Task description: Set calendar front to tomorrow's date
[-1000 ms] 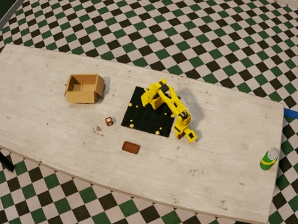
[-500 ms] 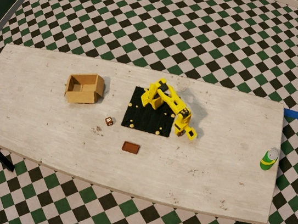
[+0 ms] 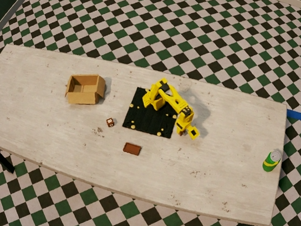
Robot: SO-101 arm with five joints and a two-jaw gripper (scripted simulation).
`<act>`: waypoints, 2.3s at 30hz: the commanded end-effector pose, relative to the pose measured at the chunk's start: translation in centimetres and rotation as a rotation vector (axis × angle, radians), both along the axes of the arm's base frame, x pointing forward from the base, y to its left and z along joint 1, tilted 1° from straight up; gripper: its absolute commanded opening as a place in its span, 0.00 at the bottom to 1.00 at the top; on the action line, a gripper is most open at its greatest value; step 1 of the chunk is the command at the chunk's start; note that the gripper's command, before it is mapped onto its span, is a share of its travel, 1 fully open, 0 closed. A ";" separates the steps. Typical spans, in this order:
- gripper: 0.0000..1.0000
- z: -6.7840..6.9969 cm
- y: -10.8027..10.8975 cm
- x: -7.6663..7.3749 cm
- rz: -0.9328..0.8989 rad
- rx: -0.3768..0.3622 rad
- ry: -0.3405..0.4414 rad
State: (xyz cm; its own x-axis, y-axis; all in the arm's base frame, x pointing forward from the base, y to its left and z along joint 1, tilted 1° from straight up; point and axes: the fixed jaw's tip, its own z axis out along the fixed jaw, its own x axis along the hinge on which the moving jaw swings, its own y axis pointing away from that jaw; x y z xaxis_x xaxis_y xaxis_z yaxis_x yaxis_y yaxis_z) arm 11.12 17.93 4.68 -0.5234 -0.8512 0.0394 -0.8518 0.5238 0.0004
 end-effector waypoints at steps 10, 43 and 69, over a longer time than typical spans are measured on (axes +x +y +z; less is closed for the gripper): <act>0.00 0.5 0.6 0.3 -0.014 0.154 -0.101; 0.00 0.0 1.0 0.8 -0.047 0.470 -0.304; 0.00 0.2 1.1 1.0 -0.066 0.700 -0.446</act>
